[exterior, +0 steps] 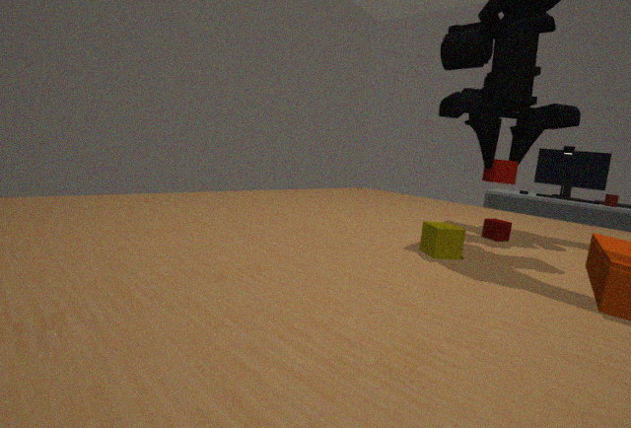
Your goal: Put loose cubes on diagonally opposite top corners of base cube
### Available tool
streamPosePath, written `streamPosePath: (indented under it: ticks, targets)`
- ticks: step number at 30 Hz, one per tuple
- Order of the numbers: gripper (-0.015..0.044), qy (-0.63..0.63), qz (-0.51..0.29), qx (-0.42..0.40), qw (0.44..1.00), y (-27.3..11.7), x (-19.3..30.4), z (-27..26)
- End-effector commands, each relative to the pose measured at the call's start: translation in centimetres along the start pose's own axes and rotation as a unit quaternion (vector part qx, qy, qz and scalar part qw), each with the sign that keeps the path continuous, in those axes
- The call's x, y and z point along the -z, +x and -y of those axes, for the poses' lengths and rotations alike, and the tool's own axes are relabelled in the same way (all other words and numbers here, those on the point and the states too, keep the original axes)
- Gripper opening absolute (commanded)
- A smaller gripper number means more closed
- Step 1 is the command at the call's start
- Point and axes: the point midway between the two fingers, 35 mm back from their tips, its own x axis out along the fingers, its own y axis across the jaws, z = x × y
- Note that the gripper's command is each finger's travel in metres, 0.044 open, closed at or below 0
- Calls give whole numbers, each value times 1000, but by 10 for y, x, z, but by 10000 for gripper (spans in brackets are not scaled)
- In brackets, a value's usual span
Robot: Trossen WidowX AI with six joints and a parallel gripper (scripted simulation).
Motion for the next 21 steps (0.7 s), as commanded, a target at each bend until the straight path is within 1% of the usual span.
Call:
streamPosePath:
  ticks: [1, 11, 21]
  targets:
    - [105, -51, 4, -3, 999, 0, 0, -13]
    - [105, -179, 4, -4, 984, 7, 8, -41]
    - [105, -304, 4, -5, 953, 16, 19, -68]
